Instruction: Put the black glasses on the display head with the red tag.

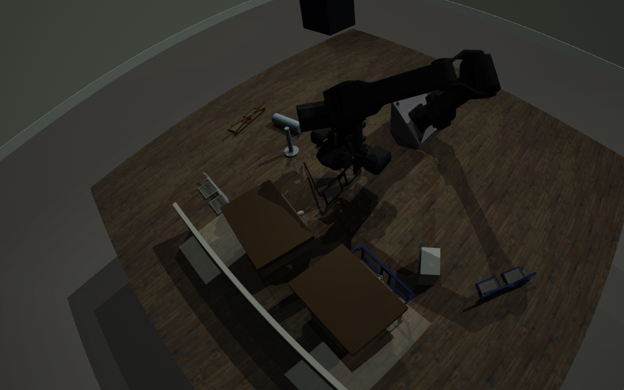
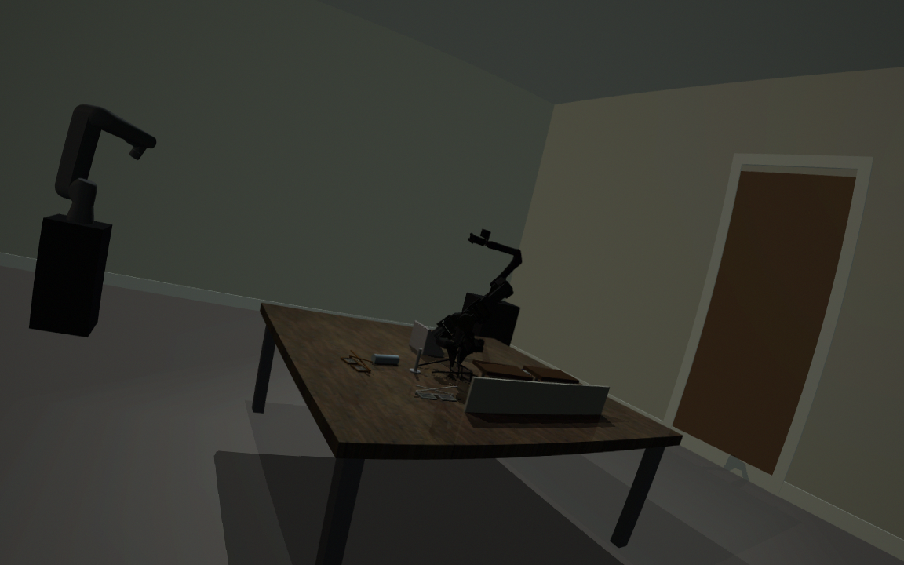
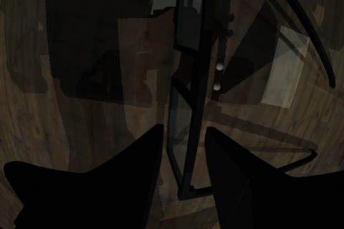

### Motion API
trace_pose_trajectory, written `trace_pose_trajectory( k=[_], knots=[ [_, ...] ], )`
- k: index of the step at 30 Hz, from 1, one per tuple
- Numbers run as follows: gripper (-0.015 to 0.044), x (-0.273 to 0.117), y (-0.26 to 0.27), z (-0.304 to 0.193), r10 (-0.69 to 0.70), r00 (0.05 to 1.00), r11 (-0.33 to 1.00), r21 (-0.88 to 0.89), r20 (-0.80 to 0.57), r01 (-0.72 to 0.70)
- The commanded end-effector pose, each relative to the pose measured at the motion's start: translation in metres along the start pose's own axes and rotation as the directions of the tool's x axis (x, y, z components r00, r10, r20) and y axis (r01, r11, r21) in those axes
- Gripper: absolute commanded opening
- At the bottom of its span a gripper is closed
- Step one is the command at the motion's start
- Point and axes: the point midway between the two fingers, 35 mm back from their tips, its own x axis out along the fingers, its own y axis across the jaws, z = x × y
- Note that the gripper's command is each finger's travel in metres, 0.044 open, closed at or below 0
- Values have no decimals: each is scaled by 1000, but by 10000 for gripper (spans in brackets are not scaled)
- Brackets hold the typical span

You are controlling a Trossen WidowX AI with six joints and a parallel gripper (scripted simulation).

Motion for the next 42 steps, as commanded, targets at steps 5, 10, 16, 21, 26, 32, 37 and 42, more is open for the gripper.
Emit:
trace_pose_trajectory(
  k=[5,10,16,21,26,32,37,42],
  knots=[
    [120,5,1,-2,9,1000,1000,10,0,-9],
    [120,5,-1,-2,8,1000,1000,10,0,-8],
    [48,4,-1,-2,3,1000,1000,5,-2,-3],
    [14,4,-1,-2,3,1000,1000,5,-2,-3],
    [0,4,-1,-2,3,1000,1000,5,-2,-3],
    [0,-2,-1,-1,2,1000,1000,6,-2,-2],
    [0,-25,-4,1,0,1000,1000,8,-1,0],
    [0,-53,-5,2,-1,1000,1000,9,-2,1]
  ],
)
